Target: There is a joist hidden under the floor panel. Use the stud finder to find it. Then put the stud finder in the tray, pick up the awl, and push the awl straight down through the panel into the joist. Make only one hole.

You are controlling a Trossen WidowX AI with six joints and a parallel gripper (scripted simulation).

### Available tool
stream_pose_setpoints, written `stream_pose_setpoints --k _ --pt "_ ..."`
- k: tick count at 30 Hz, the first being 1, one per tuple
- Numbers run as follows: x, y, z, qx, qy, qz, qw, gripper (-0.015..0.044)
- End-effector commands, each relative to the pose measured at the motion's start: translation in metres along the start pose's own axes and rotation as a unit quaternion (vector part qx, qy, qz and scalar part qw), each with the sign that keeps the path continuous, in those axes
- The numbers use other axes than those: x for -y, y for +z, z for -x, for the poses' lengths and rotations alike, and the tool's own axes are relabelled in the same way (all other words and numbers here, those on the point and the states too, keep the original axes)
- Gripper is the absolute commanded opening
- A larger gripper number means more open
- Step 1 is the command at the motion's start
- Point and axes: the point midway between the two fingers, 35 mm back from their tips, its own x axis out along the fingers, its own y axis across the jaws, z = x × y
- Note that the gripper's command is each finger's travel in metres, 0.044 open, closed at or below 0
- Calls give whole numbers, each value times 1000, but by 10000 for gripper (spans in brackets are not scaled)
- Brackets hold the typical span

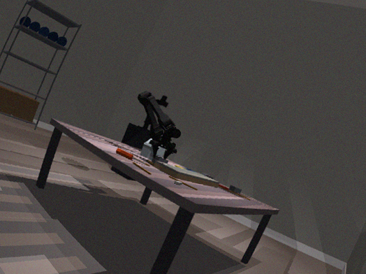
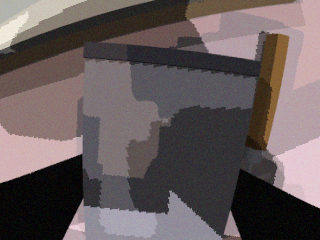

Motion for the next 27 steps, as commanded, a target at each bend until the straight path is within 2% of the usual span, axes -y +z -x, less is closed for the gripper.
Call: stream_pose_setpoints --k 1,27 --pt "1 3 6 3 -2 -3 1000 0" --pt "-5 5 31 3 -1 -3 1000 0"
